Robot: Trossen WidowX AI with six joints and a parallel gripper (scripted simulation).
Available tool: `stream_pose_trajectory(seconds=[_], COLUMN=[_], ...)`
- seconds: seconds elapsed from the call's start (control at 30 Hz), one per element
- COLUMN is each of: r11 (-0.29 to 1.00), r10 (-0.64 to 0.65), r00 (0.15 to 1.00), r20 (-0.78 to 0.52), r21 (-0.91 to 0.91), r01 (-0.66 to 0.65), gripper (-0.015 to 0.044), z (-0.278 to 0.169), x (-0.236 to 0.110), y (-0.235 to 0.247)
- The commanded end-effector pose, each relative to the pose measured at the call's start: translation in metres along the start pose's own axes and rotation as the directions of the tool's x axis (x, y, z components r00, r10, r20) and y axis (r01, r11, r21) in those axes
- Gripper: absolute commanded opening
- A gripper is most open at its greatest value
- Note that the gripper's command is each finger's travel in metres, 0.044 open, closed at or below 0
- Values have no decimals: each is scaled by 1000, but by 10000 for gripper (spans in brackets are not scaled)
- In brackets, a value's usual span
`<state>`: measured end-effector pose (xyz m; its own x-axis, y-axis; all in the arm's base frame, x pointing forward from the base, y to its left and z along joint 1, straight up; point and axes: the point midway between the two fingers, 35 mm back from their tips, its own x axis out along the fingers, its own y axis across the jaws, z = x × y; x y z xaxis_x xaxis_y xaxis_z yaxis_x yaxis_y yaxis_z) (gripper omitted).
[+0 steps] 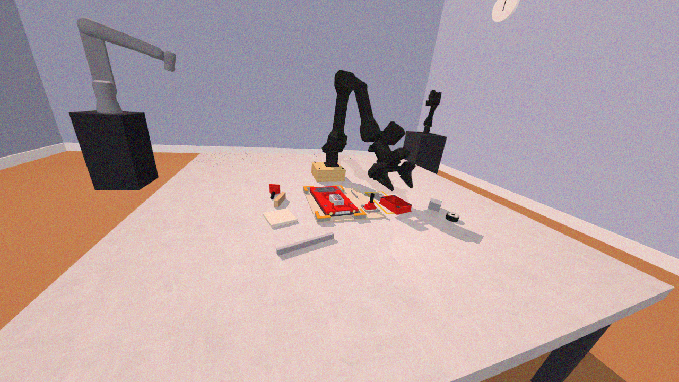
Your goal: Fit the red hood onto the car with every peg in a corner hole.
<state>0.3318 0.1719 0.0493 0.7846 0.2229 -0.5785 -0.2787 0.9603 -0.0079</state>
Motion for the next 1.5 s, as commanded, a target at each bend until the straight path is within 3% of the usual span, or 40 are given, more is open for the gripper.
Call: stream_pose_trajectory(seconds=[0.0,1.47], r11=[1000,1000], r10=[-6,-5], r00=[996,995], r20=[86,104], r21=[6,10], r01=[6,4], gripper=[440,440], z=[-5,-26], x=[-15,5], y=[-5,-3])
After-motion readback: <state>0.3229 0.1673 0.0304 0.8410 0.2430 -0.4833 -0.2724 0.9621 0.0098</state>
